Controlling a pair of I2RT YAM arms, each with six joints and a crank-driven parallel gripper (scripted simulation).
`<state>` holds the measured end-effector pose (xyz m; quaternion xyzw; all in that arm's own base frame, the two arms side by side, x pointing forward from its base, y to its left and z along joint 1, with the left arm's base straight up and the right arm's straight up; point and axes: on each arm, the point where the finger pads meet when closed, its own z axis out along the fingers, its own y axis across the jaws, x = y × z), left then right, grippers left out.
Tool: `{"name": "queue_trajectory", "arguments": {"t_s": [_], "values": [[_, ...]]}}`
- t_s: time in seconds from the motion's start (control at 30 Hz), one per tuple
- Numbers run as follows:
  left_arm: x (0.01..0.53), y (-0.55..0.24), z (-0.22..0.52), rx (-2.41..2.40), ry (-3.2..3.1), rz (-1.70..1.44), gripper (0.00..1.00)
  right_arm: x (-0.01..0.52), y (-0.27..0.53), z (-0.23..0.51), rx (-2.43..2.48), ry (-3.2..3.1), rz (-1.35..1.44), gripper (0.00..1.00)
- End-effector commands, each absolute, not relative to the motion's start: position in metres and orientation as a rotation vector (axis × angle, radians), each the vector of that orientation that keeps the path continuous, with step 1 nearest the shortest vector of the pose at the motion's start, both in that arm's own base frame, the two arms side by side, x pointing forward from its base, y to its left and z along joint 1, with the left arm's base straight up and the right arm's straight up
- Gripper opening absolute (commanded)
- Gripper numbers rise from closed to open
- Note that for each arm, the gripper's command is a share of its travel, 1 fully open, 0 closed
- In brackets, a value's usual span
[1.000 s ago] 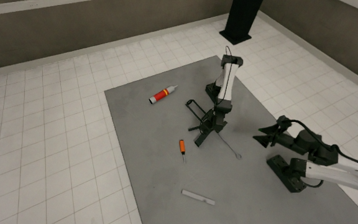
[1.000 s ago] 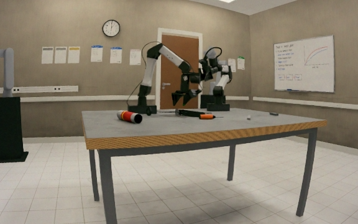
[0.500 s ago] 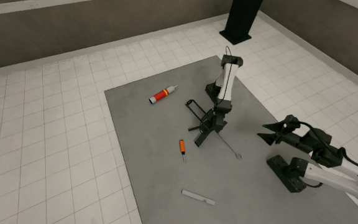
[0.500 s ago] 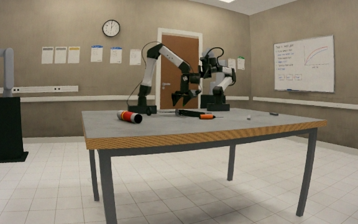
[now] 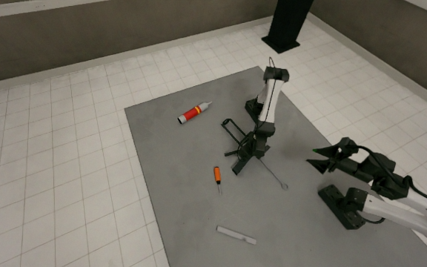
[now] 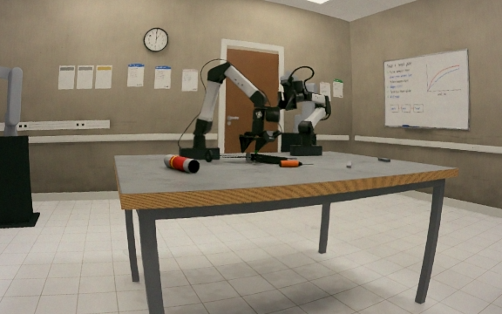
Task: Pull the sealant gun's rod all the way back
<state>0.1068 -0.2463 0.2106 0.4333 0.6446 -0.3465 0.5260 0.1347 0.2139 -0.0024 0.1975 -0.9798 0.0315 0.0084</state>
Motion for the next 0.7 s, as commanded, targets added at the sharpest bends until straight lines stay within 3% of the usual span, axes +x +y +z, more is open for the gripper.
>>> {"name": "queue_trajectory", "arguments": {"t_s": [0.0,0.47,0.57,0.67], "values": [[0.108,-0.248,0.214,1.014,1.535,-0.837,0.71,0.138,0.214,-0.015,0.630,-3.068,0.107,1.00],[0.108,-0.248,0.214,1.014,1.535,-0.837,0.71,0.138,0.213,-0.025,0.626,-3.070,0.109,1.00],[0.108,-0.248,0.214,1.014,1.535,-0.837,0.71,0.138,0.213,-0.025,0.628,-3.070,0.109,0.73],[0.108,-0.248,0.214,1.014,1.535,-0.837,0.71,0.138,0.214,-0.025,0.622,-3.072,0.109,0.68]]}}
